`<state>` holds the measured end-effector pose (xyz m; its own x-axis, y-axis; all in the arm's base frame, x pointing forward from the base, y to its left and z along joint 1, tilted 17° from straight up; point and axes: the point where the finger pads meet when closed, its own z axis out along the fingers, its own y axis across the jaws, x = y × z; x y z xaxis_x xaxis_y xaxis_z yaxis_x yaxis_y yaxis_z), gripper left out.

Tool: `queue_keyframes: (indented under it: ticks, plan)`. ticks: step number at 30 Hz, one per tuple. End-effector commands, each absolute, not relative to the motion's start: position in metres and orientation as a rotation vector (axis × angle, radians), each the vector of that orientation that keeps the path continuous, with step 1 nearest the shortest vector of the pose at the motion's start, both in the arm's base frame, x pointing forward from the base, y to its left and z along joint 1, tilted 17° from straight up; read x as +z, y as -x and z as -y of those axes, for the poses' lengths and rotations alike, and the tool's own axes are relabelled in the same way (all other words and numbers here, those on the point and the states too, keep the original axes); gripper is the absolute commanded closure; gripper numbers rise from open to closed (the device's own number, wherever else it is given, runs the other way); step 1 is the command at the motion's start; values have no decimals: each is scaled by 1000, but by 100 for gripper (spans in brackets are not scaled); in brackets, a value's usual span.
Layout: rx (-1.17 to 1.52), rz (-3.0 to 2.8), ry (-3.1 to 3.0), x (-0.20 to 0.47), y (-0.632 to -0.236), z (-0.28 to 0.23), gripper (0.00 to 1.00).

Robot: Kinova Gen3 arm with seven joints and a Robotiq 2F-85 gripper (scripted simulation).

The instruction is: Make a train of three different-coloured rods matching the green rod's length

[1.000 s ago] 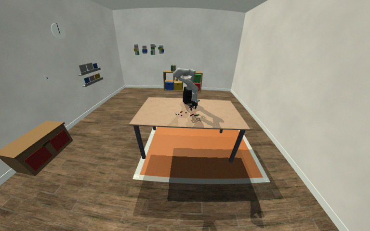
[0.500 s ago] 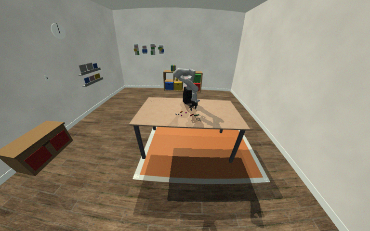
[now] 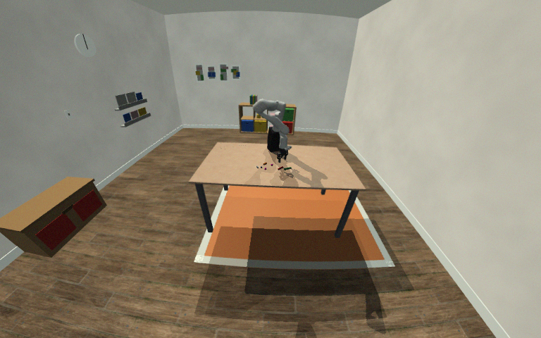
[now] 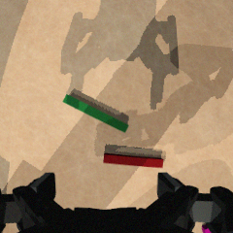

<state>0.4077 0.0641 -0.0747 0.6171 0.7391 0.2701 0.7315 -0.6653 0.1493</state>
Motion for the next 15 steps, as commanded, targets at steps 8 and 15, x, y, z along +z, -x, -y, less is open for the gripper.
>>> queue_keyframes:
  ticks: [8,15]
  plan:
    - [516,-1470,-2664,-76,-423,-48,0]
    - [536,-1748,-2430,-78,-438,-26,0]
